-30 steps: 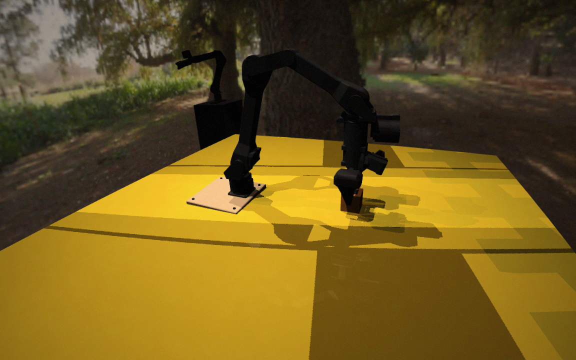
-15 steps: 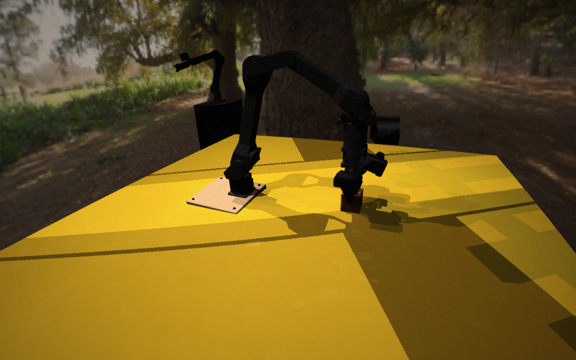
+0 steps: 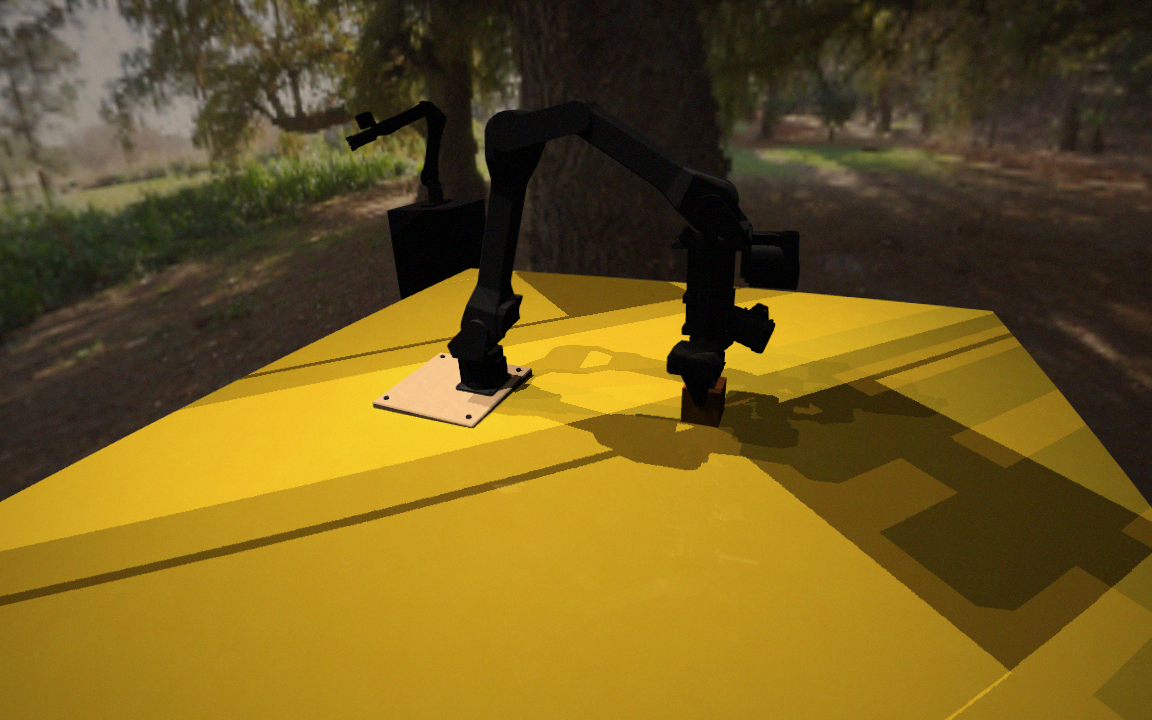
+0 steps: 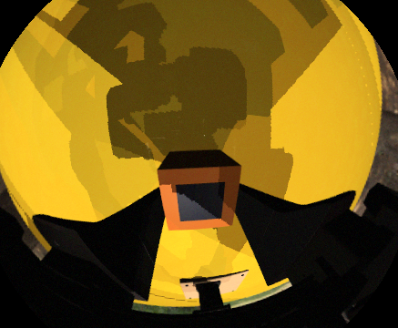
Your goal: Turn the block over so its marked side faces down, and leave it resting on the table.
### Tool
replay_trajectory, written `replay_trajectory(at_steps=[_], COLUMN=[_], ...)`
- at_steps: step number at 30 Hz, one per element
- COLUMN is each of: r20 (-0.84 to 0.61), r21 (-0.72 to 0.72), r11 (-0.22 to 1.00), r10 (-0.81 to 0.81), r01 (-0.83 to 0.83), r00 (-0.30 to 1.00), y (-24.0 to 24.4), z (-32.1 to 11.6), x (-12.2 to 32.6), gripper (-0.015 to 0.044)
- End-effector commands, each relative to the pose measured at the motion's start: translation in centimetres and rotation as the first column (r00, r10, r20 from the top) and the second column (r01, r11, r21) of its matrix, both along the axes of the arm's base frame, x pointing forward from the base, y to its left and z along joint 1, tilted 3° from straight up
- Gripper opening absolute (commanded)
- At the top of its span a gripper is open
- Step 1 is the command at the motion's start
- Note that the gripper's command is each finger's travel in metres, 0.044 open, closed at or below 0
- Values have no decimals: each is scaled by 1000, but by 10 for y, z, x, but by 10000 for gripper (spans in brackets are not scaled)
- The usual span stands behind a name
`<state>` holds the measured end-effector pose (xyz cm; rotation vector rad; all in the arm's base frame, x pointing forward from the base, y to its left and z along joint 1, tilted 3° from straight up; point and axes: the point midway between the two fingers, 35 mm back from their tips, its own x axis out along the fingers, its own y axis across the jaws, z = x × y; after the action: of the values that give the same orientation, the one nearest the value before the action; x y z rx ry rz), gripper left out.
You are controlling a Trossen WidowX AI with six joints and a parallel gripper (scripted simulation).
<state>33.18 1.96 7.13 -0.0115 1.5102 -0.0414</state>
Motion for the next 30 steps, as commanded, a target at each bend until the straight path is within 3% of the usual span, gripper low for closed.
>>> replay_trajectory(at_steps=[1,2,11,30], r20=[3,3,14,313], r21=[-4,-4,-5,-14], r11=[1000,1000,1000,1000], r10=[0,0,0,16], r01=[1,1,0,-13], r00=[1000,1000,1000,950], y=[0,0,1,1], z=[9,15,30,23], x=[0,0,-1,-1], gripper=[25,0,0,0])
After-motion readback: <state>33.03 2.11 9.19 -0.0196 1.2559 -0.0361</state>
